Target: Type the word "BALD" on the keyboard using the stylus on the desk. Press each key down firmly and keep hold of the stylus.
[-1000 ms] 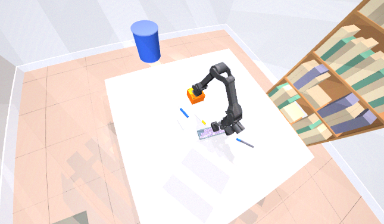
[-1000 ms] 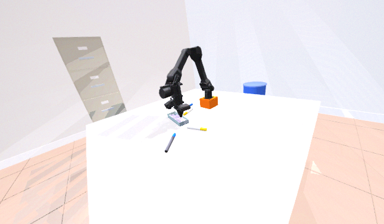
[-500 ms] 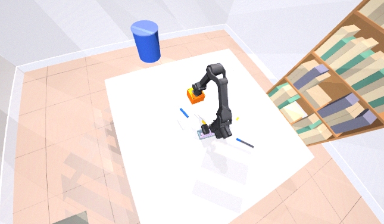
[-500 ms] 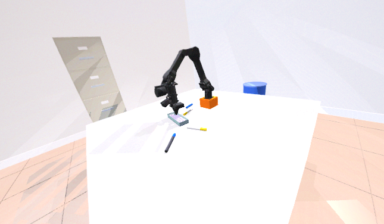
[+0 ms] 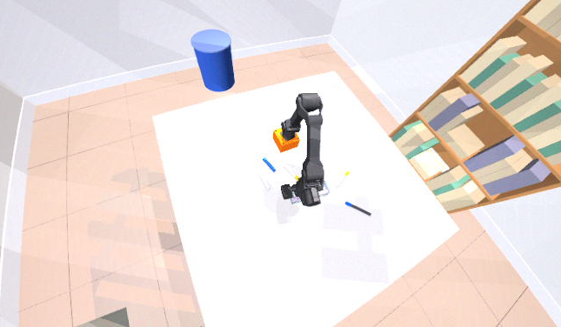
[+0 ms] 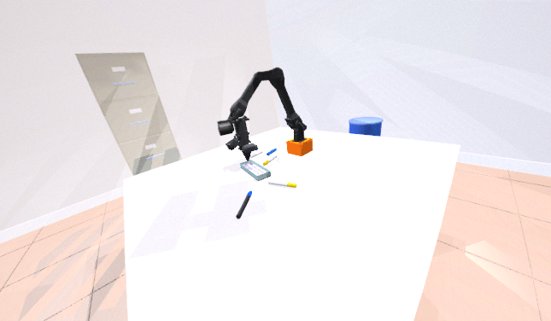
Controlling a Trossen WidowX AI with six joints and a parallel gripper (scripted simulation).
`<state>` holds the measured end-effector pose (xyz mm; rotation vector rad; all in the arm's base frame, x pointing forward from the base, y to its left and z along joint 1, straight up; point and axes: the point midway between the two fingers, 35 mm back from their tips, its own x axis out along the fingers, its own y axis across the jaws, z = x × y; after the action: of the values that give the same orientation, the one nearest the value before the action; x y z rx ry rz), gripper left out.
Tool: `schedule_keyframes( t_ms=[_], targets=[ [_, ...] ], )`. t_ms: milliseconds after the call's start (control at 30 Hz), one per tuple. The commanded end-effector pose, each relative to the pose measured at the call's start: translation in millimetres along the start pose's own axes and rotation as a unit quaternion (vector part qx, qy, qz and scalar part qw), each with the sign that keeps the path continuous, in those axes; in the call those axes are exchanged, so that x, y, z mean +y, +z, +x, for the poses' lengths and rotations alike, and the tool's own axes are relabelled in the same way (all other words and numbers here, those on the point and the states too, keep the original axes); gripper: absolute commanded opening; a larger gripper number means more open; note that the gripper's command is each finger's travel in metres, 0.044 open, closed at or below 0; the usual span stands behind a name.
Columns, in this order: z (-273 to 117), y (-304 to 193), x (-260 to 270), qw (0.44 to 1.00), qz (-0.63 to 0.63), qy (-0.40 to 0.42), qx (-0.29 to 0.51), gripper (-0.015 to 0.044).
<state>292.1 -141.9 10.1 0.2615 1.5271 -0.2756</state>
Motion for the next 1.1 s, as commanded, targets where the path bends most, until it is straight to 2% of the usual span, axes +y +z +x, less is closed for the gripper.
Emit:
schedule_keyframes(
  t_ms=[0,200,367,667,867,1067],
  targets=[
    [0.5,0.0,-2.3,1.000,-0.011,0.001,0.001,0.0000],
    [0.5,-1.7,-0.6,1.000,-0.011,0.001,0.001,0.0000],
    [0.8,-31.9,24.7,1.000,-0.011,0.002,0.002,0.0000],
    [0.8,-31.7,26.8,1.000,-0.011,0.002,0.002,0.0000],
    [0.2,-32.4,95.2,1.000,-0.011,0.005,0.002,0.0000],
    [0.1,-33.6,103.7,1.000,-0.011,0.005,0.002,0.0000]
  ],
)
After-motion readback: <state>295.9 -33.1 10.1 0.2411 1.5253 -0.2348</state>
